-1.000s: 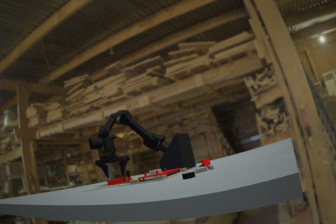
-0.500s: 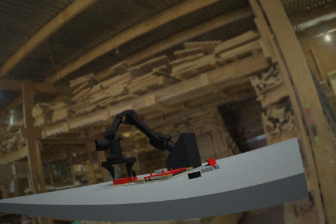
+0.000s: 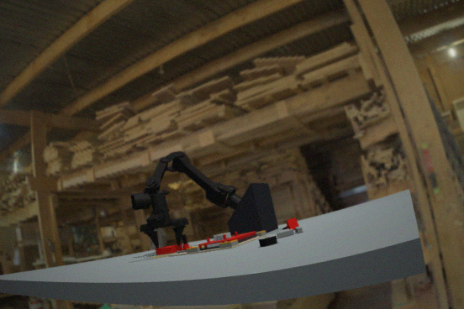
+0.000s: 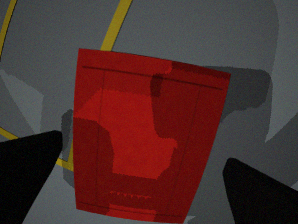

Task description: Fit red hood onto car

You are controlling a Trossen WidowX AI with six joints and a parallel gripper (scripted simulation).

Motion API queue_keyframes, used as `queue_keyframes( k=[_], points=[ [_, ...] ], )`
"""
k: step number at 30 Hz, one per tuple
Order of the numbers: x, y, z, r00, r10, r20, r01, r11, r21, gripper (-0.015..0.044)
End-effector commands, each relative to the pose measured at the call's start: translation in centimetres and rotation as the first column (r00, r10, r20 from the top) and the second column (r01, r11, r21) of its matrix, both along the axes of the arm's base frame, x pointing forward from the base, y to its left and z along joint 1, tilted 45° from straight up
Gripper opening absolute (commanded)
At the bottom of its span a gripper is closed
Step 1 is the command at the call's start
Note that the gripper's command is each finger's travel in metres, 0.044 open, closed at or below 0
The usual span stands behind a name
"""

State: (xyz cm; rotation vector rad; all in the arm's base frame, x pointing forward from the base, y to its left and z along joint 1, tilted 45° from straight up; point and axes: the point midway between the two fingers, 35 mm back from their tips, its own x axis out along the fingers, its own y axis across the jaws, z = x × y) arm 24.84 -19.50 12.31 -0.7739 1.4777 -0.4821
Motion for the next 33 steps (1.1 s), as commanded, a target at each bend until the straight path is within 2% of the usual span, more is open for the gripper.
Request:
queue_keyframes(
  k=[1, 27, 30, 33],
  points=[
    [-0.06, -0.08, -0.39, 1.000, 0.004, -0.007, -0.004, 1.000, 0.006, 0.0440],
    [-0.01, -0.98, -1.26, 1.000, 0.004, -0.007, -0.004, 1.000, 0.005, 0.0440],
    [0.08, -0.94, -0.92, 1.000, 0.000, 0.000, 0.000, 1.000, -0.001, 0.0361],
    [0.08, -0.94, -0.92, 1.000, 0.000, 0.000, 0.000, 1.000, -0.001, 0.0341]
  ],
)
